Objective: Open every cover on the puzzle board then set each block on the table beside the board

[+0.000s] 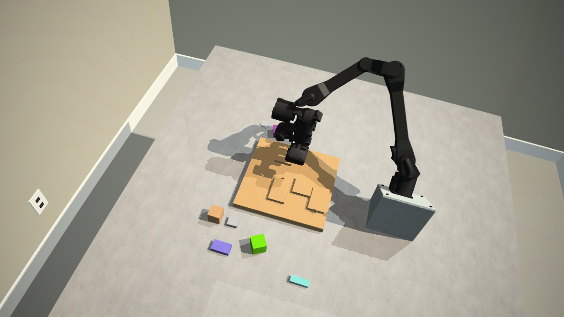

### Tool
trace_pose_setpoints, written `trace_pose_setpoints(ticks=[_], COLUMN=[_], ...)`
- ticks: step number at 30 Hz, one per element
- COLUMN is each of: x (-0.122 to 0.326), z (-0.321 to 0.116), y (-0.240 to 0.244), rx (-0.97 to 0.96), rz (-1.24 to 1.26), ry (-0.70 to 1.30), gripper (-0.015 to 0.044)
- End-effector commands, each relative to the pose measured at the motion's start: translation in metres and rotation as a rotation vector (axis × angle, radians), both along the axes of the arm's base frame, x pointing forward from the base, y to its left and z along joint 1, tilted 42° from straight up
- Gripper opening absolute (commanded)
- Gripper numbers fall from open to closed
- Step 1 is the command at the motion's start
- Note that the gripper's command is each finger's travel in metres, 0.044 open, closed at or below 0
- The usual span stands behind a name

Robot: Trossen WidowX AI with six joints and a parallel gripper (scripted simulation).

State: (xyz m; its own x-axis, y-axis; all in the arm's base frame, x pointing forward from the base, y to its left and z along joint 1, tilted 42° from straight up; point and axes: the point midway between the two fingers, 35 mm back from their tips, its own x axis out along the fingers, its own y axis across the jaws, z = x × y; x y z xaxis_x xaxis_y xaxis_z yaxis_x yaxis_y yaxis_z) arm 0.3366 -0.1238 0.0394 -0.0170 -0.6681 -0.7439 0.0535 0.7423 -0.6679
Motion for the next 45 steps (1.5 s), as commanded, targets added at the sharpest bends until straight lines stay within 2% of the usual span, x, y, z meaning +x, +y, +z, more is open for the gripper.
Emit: trace_pose_setpoints(ticks=[1, 23, 45], x=[-0.001, -0.002, 0.019], z=[-0.003, -0.017, -0.016], y=[-0.004, -0.017, -0.019], rx=[-0.004, -0.006, -0.006], rz=[0.0, 0.0, 0.0], ry=[0.005, 0.006, 0.004], gripper=[0.0, 0.0, 0.0])
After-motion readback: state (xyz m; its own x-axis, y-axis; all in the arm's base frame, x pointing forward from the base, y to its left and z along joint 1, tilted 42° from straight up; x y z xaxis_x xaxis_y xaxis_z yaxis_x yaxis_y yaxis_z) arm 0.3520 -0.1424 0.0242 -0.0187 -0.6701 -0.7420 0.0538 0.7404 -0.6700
